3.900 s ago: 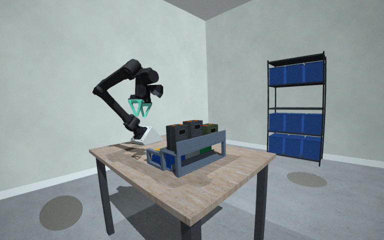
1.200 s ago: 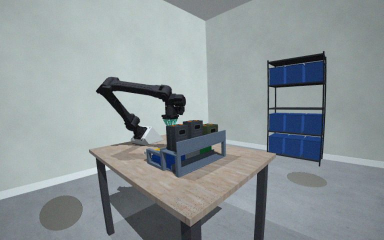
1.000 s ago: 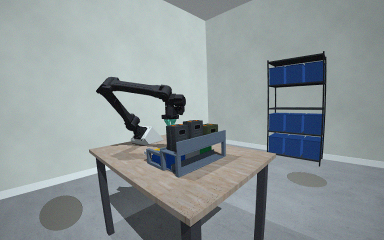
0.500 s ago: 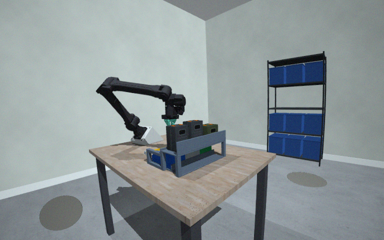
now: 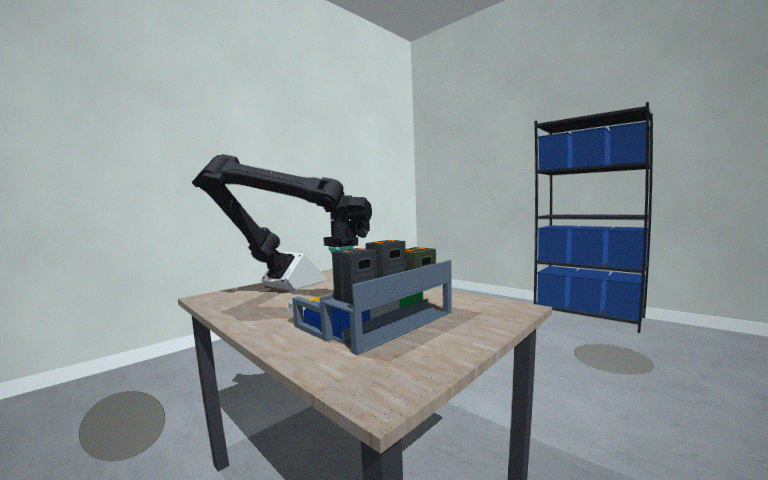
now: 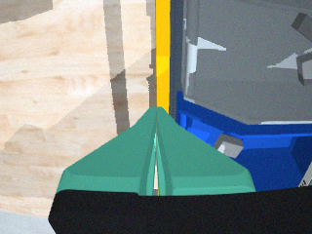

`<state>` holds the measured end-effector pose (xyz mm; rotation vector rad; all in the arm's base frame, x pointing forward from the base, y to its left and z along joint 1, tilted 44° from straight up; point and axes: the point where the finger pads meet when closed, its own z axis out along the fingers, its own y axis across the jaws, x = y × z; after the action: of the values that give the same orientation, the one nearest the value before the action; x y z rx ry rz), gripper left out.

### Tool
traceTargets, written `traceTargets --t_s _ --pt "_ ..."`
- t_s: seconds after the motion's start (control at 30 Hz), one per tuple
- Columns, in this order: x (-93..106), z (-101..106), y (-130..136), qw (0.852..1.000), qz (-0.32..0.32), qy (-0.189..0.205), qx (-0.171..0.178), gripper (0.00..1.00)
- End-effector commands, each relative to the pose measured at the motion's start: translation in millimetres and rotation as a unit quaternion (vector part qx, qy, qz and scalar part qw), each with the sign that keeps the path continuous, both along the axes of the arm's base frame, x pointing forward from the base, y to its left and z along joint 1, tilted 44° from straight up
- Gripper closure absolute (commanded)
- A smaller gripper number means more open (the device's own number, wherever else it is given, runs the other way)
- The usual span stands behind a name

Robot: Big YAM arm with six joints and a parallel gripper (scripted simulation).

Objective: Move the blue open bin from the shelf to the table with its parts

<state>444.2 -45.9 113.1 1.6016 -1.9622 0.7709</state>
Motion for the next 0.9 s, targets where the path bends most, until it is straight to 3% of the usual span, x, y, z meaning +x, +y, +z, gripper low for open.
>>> traceTargets --t_s 0.0,0.03,0.07,0.1,0.87 --pt "4.1 -12 -12 1.000 0.004 0.007 0.000 1.00" --pt "4.1 -12 -12 1.000 0.004 0.007 0.000 1.00" --pt "23.7 13 8 0.999 0.022 -0.029 0.006 1.00" --pt "23.7 15 8 0.999 0.022 -0.031 0.007 0.57" --pt "21.6 6 5 1.000 0.019 -0.020 0.005 0.57"
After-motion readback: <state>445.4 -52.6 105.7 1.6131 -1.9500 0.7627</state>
